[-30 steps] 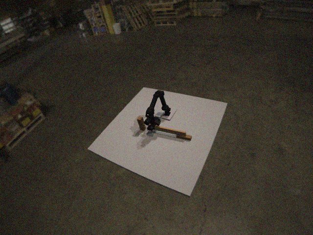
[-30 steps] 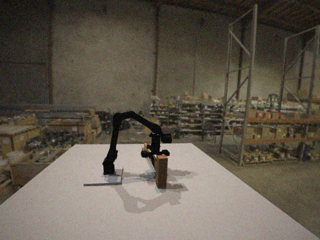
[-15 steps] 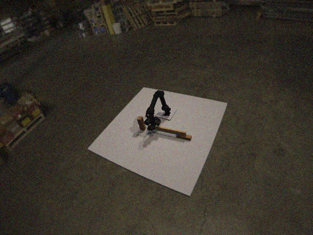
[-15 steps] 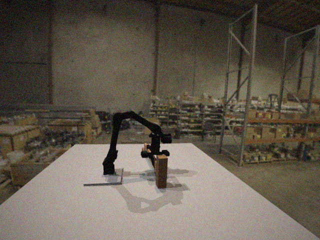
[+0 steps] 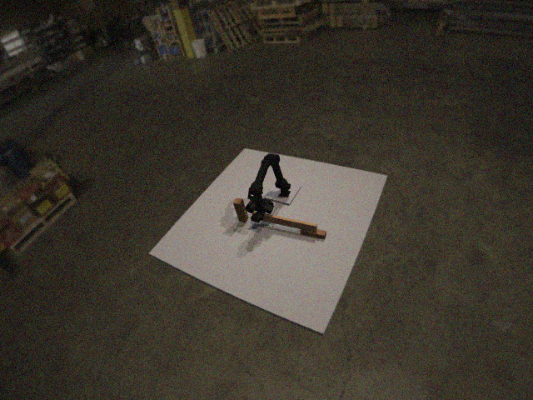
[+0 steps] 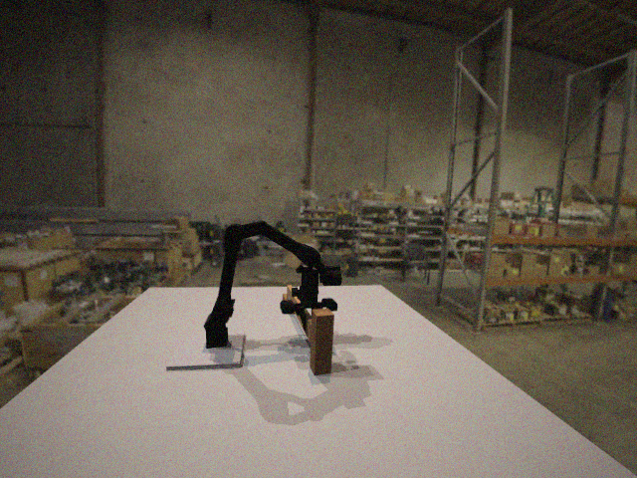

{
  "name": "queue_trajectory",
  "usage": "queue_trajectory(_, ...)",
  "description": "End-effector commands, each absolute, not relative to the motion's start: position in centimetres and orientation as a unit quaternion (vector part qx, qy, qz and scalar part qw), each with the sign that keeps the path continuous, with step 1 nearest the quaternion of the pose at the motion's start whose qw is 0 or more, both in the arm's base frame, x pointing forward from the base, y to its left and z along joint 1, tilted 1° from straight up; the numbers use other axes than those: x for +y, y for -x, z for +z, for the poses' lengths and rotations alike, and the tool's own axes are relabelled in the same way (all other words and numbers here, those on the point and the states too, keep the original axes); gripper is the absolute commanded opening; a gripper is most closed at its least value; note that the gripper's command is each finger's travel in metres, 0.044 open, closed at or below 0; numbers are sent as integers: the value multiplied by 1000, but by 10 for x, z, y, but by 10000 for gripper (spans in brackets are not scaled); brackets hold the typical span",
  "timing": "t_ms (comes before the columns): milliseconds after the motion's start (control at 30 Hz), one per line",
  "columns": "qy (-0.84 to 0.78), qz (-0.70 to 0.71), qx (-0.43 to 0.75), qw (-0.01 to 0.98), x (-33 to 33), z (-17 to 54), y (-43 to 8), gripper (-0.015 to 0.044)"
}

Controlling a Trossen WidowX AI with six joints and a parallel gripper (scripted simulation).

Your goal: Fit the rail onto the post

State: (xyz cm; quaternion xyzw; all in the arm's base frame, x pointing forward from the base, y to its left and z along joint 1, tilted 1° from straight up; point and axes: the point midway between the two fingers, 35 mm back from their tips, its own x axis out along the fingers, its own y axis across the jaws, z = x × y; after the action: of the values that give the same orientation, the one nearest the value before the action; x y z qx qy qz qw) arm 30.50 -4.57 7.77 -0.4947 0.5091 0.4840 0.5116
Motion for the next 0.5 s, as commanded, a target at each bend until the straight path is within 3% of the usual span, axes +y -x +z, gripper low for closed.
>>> queue_trajectory(0, 495, 484, 508, 513, -45, 77, -305, 0)
queue_trajectory(467, 495, 484, 508, 513, -45, 78, -305, 0)
